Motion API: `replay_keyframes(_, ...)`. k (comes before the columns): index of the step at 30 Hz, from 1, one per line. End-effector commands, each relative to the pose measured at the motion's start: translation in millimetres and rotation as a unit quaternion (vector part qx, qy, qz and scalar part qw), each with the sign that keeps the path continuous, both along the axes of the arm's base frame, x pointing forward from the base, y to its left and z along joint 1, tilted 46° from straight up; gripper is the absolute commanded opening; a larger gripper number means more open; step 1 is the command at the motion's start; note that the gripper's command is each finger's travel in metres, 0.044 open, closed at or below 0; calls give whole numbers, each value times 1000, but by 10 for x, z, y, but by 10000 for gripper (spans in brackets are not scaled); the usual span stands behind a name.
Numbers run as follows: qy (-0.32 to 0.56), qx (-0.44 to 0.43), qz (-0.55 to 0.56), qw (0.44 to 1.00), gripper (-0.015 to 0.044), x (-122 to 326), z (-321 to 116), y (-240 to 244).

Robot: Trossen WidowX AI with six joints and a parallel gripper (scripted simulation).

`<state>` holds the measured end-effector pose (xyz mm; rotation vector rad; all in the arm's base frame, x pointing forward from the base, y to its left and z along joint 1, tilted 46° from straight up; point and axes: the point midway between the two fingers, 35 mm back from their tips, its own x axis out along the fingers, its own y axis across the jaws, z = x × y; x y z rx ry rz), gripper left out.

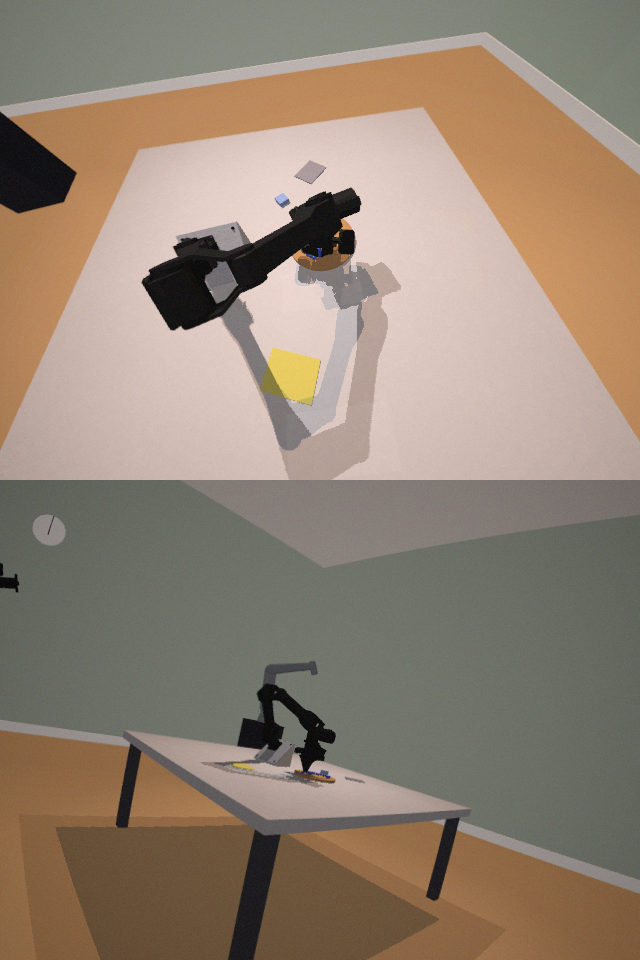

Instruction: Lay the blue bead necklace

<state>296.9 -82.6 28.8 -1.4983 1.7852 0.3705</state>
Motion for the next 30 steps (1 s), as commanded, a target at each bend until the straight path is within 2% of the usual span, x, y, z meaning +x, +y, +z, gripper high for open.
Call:
replay_keyframes(1,1,-2,0,1000,0,14,38,-33)
replay_keyframes(14,1,-2,0,1000,0,12,-18,-91)
replay_keyframes(30,0,-2,0,1000,420,15,36,-36)
